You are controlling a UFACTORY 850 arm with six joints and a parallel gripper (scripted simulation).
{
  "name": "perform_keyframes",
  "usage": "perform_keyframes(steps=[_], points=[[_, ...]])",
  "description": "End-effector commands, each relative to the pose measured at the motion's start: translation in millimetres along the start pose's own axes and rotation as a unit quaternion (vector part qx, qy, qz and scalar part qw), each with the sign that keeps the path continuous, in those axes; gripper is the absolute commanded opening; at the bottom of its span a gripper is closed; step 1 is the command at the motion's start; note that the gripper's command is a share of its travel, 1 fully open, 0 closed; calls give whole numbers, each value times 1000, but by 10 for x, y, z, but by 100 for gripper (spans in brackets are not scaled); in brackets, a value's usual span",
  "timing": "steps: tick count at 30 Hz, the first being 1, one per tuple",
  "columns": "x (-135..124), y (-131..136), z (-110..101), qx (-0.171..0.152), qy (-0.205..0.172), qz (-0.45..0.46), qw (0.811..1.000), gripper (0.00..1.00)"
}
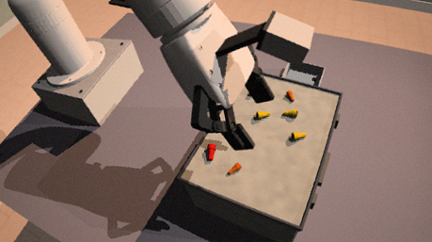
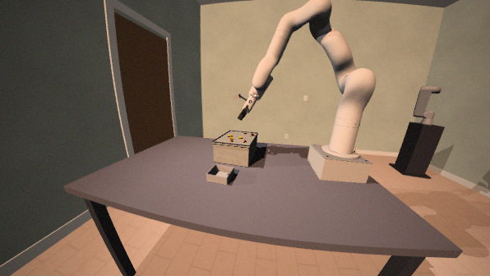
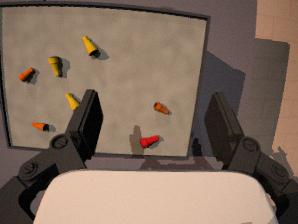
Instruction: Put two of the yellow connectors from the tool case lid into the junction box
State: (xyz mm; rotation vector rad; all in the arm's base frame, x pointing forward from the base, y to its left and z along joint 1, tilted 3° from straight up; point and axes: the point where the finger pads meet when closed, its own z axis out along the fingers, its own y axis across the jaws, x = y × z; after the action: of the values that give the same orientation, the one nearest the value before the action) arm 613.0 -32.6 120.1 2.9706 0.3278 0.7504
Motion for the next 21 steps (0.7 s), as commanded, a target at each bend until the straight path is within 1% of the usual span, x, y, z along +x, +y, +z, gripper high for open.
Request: perform_keyframes(steps=[1,10,21], points=[[39,-9,0,2,4,-10,1000,100],[107,-42,9,8,12,-36,999,100],[253,-135,27,23,30,-95,995,100]])
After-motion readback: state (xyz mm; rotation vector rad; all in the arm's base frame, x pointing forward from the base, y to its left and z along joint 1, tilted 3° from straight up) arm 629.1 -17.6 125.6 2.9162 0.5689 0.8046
